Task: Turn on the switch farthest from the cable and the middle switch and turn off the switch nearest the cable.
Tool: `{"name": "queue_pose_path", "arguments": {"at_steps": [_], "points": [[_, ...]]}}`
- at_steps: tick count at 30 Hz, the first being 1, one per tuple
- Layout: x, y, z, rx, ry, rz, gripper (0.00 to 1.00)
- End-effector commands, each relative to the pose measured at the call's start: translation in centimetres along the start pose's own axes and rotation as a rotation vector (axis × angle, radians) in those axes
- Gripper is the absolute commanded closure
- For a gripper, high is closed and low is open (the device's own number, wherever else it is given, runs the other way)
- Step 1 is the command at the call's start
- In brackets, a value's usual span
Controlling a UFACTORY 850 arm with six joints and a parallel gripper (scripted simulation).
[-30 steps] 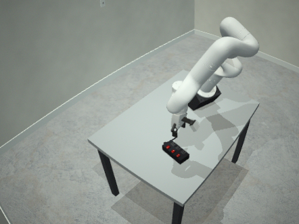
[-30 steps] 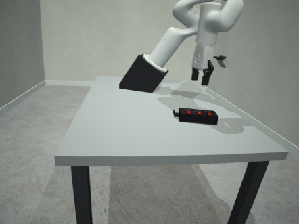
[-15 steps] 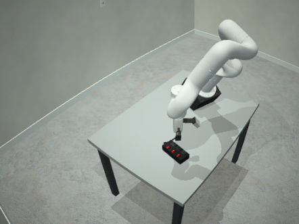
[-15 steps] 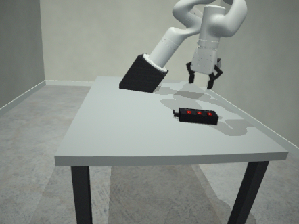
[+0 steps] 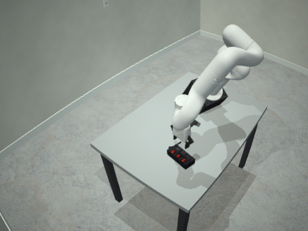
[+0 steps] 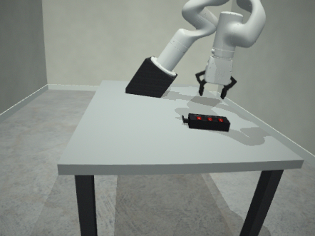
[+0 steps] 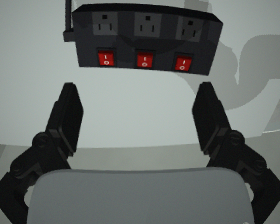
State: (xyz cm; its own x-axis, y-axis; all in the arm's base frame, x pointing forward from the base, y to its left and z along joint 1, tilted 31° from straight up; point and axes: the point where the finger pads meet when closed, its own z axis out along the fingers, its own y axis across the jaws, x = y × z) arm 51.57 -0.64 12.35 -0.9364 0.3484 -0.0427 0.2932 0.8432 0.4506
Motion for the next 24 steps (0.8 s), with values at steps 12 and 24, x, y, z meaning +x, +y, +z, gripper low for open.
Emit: {"name": "queue_pose_path", "arguments": {"at_steps": [12,24], "points": [[-1.5,0.5,1.9,0.010,-0.021,-0.799,0.00],[-1.9,0.6,2.5,0.014,-0.032,-1.292,0.00]]}}
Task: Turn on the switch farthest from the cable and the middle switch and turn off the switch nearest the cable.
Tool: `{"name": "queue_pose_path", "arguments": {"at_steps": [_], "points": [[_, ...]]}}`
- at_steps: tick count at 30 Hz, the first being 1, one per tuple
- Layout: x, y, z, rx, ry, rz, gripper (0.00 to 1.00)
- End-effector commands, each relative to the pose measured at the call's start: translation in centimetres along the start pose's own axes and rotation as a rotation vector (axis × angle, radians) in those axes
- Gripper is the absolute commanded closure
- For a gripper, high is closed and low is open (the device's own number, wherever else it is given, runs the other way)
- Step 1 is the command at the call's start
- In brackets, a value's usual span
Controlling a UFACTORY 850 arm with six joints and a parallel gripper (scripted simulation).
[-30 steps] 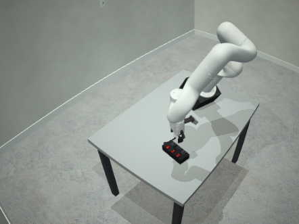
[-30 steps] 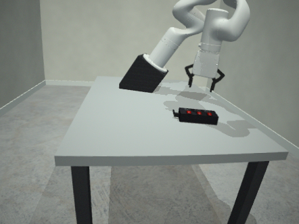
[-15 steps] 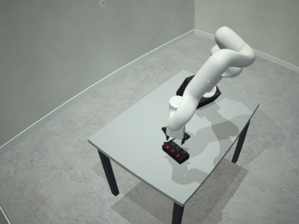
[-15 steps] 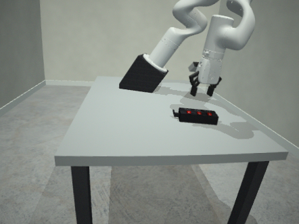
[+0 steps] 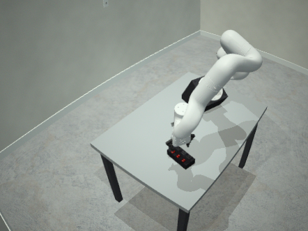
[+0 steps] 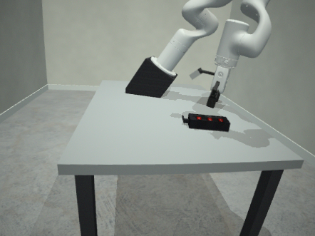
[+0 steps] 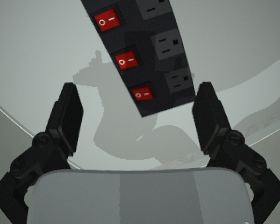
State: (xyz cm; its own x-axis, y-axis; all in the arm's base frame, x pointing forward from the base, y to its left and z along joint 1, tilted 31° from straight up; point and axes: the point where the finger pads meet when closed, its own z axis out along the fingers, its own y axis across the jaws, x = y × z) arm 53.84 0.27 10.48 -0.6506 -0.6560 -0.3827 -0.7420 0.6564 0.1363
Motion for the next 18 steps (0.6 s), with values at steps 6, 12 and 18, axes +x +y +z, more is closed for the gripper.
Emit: {"name": "queue_pose_path", "arguments": {"at_steps": [6,12,18], "points": [[-0.10,-0.12,0.07,0.049,-0.129,-0.373,0.00],[-0.10,-0.12,0.07,0.049,-0.129,-0.373,1.00],[-0.10,-0.12,0.07,0.049,-0.129,-0.373,1.00]]}}
